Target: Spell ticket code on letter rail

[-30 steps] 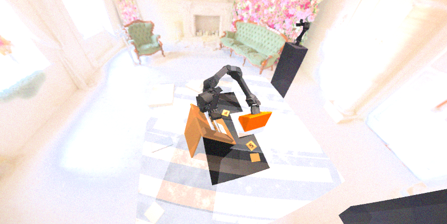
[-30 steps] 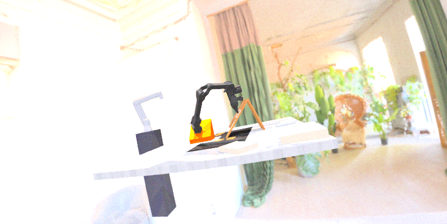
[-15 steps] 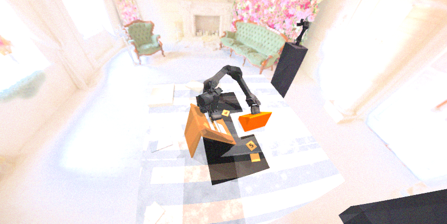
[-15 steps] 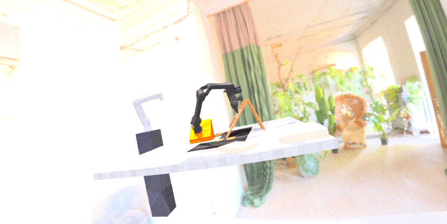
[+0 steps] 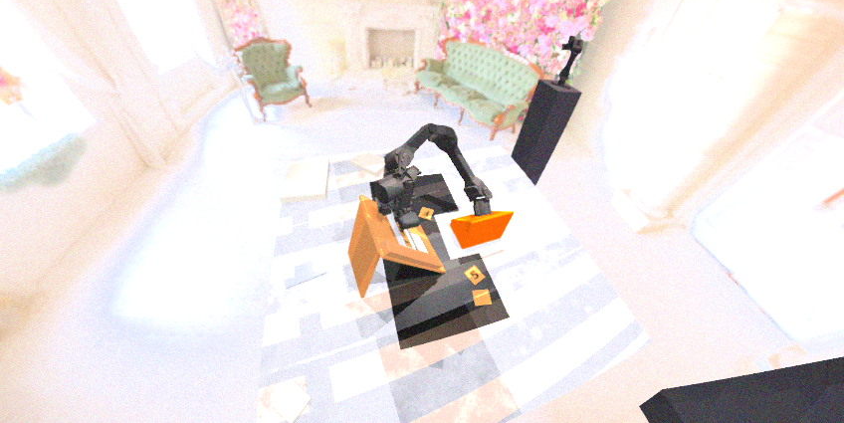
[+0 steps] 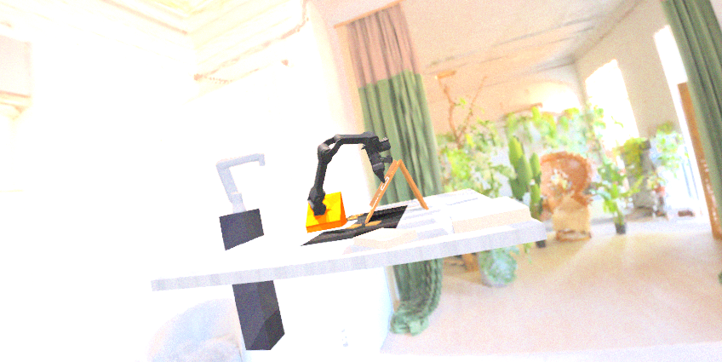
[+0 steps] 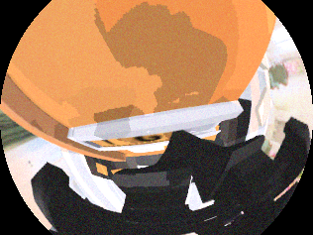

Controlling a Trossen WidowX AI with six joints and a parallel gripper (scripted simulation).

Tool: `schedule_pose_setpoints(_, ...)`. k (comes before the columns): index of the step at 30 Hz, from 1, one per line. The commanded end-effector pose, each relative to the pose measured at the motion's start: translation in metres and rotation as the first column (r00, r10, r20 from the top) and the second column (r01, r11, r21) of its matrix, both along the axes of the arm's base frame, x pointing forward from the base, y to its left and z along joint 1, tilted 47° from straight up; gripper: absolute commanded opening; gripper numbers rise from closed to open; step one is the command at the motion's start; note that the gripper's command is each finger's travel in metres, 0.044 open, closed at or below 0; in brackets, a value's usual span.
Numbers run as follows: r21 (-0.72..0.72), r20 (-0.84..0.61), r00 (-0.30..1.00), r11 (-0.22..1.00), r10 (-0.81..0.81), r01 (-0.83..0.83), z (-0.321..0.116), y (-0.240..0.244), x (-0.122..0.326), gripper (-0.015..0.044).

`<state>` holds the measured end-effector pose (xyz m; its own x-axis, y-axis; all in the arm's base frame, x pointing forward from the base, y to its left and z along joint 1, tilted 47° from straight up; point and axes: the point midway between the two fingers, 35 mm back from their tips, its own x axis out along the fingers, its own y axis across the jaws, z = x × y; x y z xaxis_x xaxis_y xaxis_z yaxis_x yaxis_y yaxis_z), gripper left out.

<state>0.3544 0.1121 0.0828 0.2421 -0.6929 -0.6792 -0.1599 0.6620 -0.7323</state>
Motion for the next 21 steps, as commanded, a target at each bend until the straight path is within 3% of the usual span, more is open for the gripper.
schedule_pose_setpoints(1,0.007,0.004,1.000,1.000,-0.003,0.003,-0.002,0.002,0.000,0.0000)
schedule_pose_setpoints(21,0.007,0.002,1.000,1.000,-0.003,0.003,0.009,0.007,-0.017,0.0000)
